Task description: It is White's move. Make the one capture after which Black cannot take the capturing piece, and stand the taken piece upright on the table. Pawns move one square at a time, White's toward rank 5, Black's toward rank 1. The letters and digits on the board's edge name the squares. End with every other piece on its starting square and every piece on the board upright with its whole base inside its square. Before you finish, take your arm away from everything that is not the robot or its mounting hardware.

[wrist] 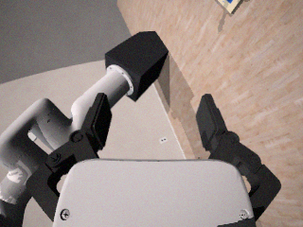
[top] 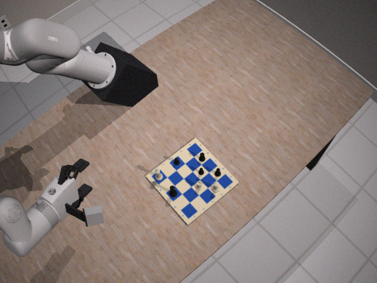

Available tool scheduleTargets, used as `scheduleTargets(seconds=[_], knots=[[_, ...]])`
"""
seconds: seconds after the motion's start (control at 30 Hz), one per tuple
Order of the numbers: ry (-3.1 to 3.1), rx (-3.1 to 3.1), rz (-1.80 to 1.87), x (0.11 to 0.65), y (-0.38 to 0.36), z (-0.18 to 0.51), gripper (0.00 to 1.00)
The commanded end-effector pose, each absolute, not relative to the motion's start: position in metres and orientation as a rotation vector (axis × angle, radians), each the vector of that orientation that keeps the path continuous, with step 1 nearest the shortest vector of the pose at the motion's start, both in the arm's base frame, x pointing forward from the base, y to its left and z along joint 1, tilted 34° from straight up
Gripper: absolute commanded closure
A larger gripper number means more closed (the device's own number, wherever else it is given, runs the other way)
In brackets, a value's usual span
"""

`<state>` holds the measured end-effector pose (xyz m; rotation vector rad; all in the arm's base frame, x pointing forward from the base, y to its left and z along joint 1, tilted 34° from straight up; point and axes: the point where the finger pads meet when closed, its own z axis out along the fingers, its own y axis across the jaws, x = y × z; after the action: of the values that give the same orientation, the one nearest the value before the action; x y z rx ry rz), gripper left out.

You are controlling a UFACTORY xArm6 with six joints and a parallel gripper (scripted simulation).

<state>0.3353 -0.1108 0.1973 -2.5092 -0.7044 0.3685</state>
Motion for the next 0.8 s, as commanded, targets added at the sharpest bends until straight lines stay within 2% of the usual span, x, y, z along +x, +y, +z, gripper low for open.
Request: scheduleTargets(seconds=[0.0,0.77], knots=[[-0.874,-2.375,0.267,0.351,-0.113,0.182,0.00],[-1.286,-2.005,-0.110,0.389,-0.122,0.124,0.00]])
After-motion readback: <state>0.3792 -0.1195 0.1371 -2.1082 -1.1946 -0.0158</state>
